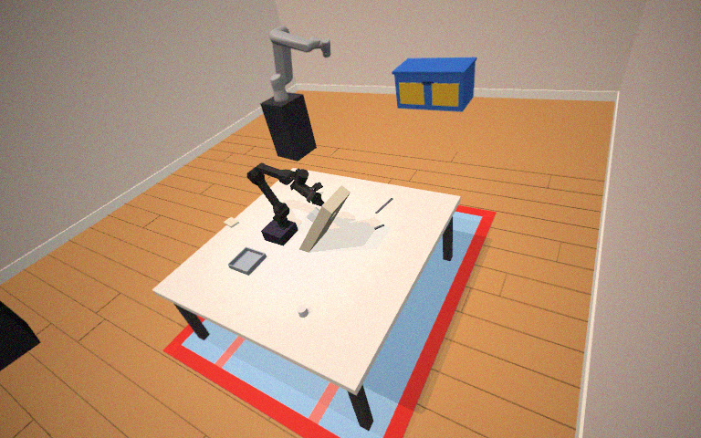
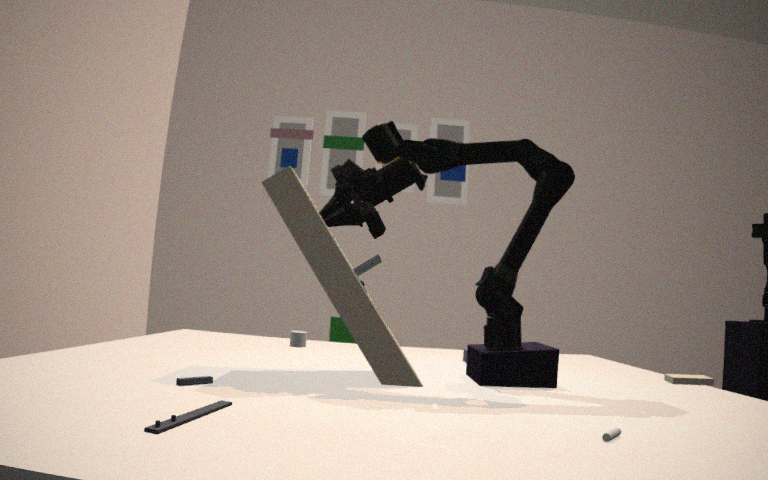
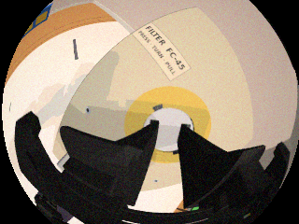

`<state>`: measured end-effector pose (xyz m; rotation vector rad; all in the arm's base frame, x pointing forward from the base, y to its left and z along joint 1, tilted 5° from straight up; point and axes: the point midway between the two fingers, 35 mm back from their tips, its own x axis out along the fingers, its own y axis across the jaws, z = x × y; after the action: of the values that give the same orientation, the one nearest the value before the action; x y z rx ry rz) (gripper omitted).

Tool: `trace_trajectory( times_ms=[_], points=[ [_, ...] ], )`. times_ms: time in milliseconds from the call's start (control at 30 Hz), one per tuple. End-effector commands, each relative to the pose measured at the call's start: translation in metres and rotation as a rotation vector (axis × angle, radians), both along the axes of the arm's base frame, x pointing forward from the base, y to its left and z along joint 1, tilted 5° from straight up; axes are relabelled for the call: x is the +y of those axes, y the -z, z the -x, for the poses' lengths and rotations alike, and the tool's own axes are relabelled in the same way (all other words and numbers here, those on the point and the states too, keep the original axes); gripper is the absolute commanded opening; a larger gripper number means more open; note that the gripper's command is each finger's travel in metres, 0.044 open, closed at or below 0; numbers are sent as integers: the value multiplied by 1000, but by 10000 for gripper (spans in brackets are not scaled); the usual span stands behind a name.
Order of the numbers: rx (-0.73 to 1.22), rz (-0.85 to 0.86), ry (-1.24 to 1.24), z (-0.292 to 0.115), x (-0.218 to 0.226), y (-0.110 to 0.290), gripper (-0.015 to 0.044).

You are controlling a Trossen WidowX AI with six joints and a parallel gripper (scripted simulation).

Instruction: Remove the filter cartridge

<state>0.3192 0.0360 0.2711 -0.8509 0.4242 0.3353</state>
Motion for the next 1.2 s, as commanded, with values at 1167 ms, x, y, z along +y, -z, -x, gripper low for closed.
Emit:
trace_trajectory(
  times_ms=[1167],
  points=[
    [131, -1011, 572, -6, 0, 2, 0]
  ],
)
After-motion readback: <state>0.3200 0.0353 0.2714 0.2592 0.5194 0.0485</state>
